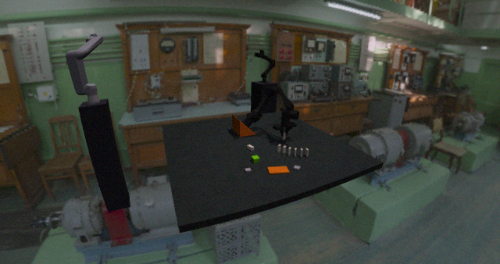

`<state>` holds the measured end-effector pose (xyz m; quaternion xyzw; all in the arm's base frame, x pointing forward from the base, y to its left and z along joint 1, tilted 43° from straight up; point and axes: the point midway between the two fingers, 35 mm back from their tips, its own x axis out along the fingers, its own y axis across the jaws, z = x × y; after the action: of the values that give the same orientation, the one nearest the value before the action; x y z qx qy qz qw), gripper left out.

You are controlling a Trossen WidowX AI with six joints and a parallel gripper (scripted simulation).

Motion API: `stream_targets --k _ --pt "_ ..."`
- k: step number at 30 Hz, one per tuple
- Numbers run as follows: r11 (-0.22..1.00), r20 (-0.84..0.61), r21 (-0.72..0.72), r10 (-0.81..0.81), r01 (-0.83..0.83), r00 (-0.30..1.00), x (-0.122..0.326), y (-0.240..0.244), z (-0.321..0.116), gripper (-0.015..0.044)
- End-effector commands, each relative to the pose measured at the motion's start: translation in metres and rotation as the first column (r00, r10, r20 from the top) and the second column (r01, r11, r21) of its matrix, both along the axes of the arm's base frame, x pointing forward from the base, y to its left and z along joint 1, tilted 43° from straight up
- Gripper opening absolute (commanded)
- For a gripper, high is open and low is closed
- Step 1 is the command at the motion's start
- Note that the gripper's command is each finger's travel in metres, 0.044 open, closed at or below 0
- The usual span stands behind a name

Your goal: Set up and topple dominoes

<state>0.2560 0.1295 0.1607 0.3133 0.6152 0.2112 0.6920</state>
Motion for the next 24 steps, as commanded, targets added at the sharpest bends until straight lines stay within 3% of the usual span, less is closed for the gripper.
stream_targets --k 1,8,17,24 --pt "1.0 -0.008 -0.005 -0.005 0.005 1.0 0.0 0.0 -0.002 0.0107" --pt "1.0 -0.007 -0.005 -0.006 0.006 1.0 0.0 -0.002 -0.001 0.0107" --pt "0.996 0.015 -0.011 -0.085 0.085 0.996 -0.019 -0.085 0.088 0.0107" --pt "0.996 0.018 -0.009 -0.091 0.092 0.996 -0.022 -0.09 0.096 0.0107"
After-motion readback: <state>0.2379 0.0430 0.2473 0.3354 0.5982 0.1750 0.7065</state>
